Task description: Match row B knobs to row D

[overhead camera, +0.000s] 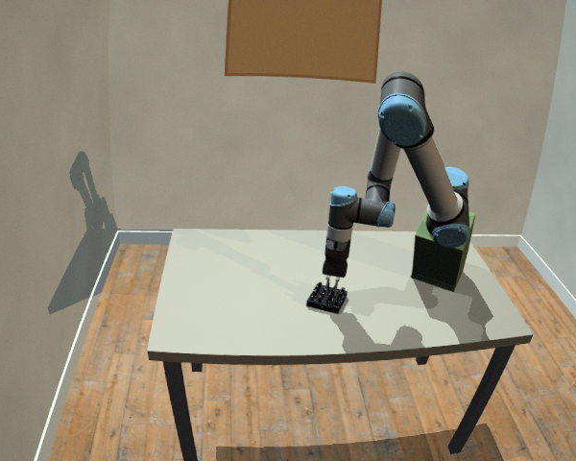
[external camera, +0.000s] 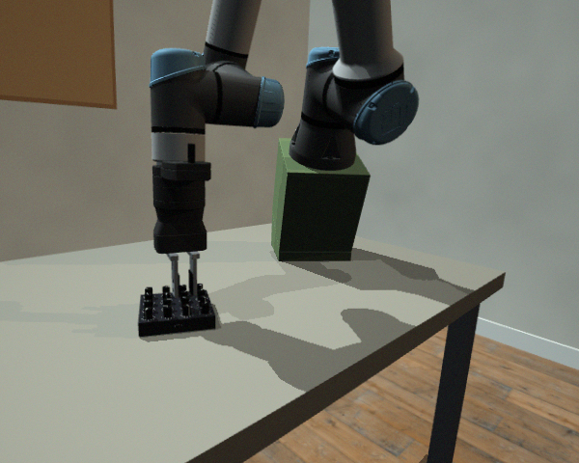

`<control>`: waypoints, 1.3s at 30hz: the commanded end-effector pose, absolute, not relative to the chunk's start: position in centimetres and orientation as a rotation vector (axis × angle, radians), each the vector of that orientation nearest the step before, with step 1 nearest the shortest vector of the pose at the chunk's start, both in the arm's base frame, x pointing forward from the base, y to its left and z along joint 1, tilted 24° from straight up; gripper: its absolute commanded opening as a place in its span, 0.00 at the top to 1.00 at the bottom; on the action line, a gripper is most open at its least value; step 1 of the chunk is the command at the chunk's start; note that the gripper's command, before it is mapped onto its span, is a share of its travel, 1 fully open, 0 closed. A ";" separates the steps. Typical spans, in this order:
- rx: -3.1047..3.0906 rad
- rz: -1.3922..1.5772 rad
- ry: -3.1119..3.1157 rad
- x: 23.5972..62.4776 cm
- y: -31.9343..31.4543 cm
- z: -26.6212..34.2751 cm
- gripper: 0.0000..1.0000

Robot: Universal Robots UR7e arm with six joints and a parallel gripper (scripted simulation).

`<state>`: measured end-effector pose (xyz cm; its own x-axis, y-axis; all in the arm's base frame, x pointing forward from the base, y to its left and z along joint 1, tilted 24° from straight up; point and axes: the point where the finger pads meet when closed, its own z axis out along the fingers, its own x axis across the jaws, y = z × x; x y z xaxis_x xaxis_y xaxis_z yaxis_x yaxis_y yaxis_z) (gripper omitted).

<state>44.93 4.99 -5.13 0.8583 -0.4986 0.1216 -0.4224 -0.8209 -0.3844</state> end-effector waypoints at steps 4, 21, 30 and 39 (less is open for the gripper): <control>-2.686 -0.305 0.689 44.8 5.1 -5.2 0.54; -2.687 -0.310 0.686 45.2 5.2 -5.9 0.54; -2.687 -0.310 0.686 45.4 5.4 -6.3 0.54; -2.687 -0.309 0.688 45.3 5.4 -6.4 0.54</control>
